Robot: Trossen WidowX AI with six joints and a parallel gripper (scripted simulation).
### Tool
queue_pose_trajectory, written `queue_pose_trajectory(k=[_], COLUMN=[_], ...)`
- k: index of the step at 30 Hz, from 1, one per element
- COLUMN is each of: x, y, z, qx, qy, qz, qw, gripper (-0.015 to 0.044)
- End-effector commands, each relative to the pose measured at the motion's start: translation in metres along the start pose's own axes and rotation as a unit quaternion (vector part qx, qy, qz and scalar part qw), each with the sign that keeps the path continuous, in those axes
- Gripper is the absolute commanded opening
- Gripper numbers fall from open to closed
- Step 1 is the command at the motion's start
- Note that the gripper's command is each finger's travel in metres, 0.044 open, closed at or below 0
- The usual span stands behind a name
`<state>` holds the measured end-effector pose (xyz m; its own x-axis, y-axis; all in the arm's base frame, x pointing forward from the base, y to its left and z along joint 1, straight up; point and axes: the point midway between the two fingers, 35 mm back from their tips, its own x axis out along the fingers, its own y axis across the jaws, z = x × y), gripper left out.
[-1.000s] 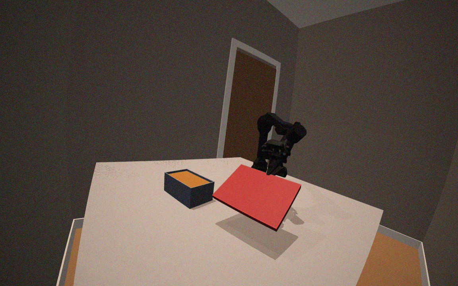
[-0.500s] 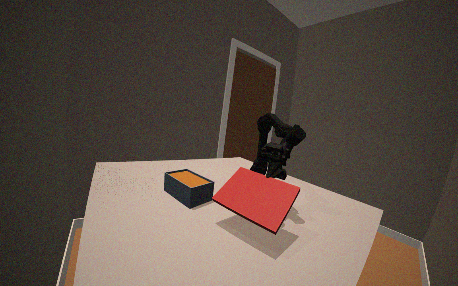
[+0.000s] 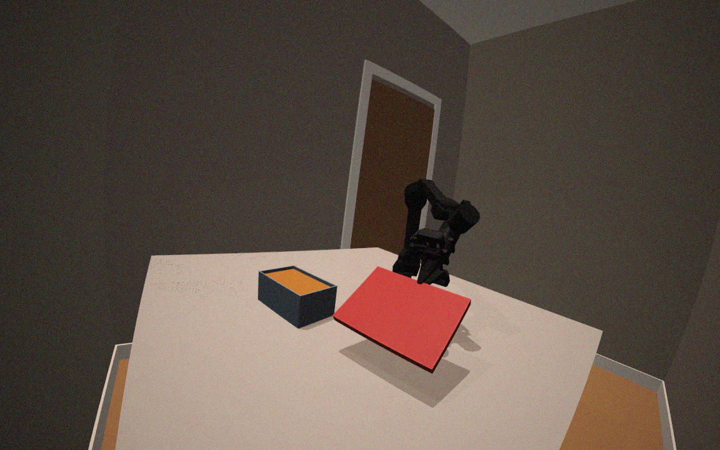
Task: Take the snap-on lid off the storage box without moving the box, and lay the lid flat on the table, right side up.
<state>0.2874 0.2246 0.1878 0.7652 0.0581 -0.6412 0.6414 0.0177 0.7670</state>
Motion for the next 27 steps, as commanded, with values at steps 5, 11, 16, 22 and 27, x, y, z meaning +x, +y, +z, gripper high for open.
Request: queue_pose_trajectory(k=[5,11,16,22,27], x=[0.003,0.006,0.009,0.012,0.015], y=[-0.002,-0.006,-0.009,-0.012,-0.016], z=[0.0,0.0,0.0,0.0,0.0], qx=[0.003,0.003,0.003,0.003,0.003], qy=[-0.001,-0.001,-0.001,-0.001,-0.001], qz=[0.006,0.006,0.006,0.006,0.006], qw=[1.0,1.0,1.0,1.0,1.0], gripper=[0.0,0.0,0.0,0.0,0.0])
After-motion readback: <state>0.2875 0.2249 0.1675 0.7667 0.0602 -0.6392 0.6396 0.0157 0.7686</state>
